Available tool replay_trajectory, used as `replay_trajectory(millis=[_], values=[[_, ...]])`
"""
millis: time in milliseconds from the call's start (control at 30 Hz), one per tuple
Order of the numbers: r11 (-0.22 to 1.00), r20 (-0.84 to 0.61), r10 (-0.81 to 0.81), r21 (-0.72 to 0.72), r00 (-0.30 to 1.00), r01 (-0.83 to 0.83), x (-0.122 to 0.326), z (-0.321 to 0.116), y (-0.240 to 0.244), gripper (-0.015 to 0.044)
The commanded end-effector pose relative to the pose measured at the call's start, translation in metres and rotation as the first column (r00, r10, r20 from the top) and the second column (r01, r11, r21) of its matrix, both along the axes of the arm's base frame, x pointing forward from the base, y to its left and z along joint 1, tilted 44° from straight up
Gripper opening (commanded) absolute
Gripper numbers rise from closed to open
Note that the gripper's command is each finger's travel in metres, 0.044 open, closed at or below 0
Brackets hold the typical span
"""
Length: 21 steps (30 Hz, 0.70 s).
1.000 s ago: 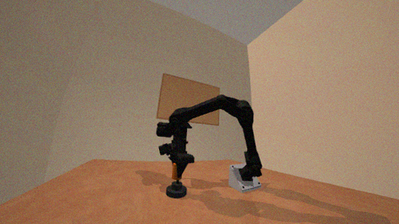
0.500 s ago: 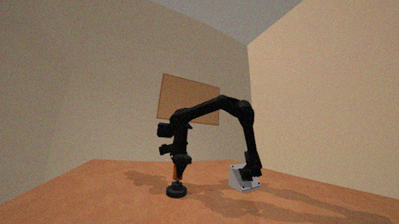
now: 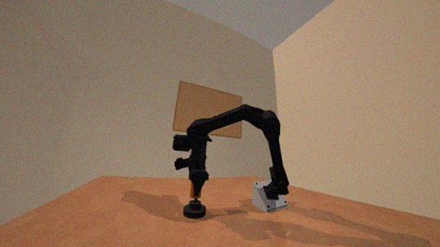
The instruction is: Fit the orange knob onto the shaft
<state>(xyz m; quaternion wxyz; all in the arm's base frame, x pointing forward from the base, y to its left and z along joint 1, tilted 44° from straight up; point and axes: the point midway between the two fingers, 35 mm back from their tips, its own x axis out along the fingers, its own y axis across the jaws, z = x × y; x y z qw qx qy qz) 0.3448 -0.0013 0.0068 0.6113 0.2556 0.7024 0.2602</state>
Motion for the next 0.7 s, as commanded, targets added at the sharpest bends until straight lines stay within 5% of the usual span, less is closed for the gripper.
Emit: replay_trajectory(millis=[0, 667], values=[[0.996, -0.078, -0.09, -0.018, 0.993, 0.089, 0.0022, -0.0006, -0.0023, 0.0], [0.996, -0.078, -0.09, -0.018, 0.993, 0.089, 0.0003, 0.0008, -0.0017, 0.0]])
